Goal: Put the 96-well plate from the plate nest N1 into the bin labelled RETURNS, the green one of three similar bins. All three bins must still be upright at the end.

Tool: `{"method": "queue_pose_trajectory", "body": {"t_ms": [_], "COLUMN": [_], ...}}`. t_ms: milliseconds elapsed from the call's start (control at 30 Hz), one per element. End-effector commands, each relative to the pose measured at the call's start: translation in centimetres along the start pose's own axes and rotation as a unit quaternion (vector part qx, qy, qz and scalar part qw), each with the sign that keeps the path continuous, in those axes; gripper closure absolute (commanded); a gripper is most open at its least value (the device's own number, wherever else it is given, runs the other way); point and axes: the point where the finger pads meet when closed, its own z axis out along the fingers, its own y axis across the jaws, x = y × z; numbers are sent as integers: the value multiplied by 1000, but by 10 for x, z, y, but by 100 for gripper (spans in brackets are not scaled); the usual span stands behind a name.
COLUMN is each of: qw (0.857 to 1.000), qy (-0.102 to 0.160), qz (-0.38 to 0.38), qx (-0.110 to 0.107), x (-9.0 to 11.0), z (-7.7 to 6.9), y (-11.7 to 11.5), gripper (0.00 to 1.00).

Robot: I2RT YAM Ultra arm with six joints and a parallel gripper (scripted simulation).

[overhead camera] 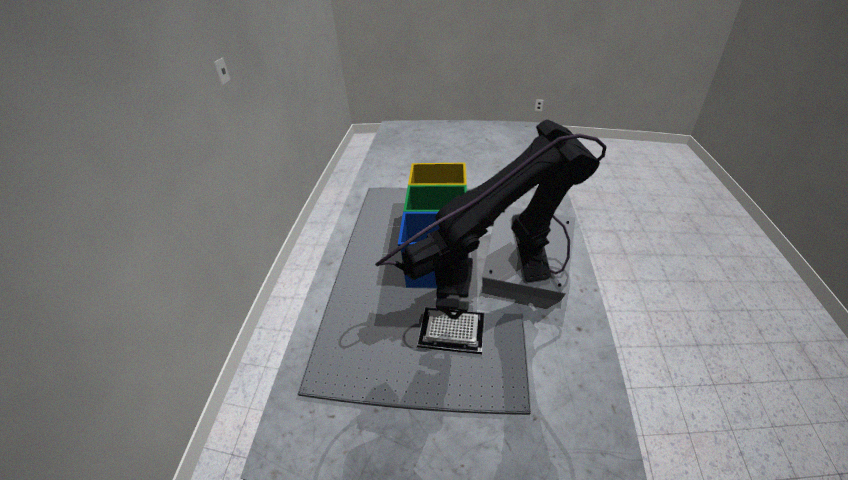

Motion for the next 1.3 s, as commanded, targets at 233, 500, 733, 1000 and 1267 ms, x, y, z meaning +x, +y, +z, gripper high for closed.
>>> {"method": "queue_pose_trajectory", "body": {"t_ms": [233,500,733,1000,1267], "qw": [1000,1000,1000,1000,1000], "qy": [-11,-11,-15,-12,-12], "qz": [4,4,3,4,4], "qx": [0,0,-3,0,0], "x": [-6,-6,-6,-6,-6], "z": [21,30,40,52,65], "y": [0,0,1,0,0], "gripper": [0,0,0,0,0]}}
